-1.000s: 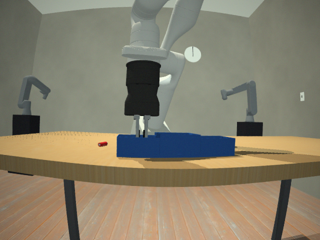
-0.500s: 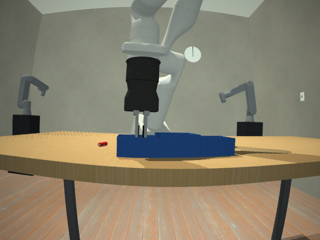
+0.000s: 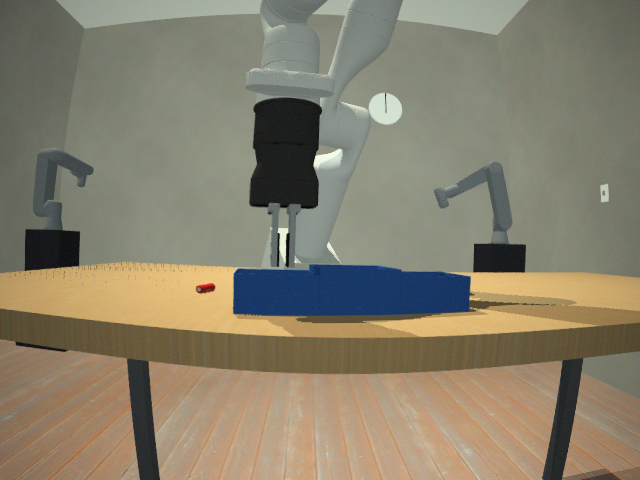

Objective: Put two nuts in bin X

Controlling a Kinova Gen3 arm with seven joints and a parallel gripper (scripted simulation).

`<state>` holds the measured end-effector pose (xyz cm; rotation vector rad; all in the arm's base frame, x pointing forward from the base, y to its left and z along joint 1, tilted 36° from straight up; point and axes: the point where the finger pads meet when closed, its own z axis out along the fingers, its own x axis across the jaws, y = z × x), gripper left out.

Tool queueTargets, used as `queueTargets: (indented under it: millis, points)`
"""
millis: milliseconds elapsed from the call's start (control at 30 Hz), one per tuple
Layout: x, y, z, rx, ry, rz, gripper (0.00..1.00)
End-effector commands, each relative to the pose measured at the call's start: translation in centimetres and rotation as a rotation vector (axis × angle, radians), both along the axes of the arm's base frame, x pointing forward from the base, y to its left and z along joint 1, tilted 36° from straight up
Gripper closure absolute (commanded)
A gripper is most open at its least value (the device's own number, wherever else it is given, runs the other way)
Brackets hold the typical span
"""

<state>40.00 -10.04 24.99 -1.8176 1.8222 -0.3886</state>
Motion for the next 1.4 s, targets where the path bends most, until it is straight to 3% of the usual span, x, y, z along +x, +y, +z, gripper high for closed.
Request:
queueTargets:
  millis: [0, 233, 600, 1100, 1367]
  points:
    - [-0.3, -0.2, 1.2, 0.005, -0.011, -0.003, 0.69]
    - [-1.5, -0.5, 2.9, 0.004, -0.011, -0.002, 0.69]
    - [-1.4, -0.4, 2.9, 0.003, -0.013, 0.001, 0.69]
    - [-1.9, 6.7, 4.0, -0.002, -0.014, -0.009, 0.69]
    - [-1.9, 7.5, 4.2, -0.002, -0.016, -0.009, 0.69]
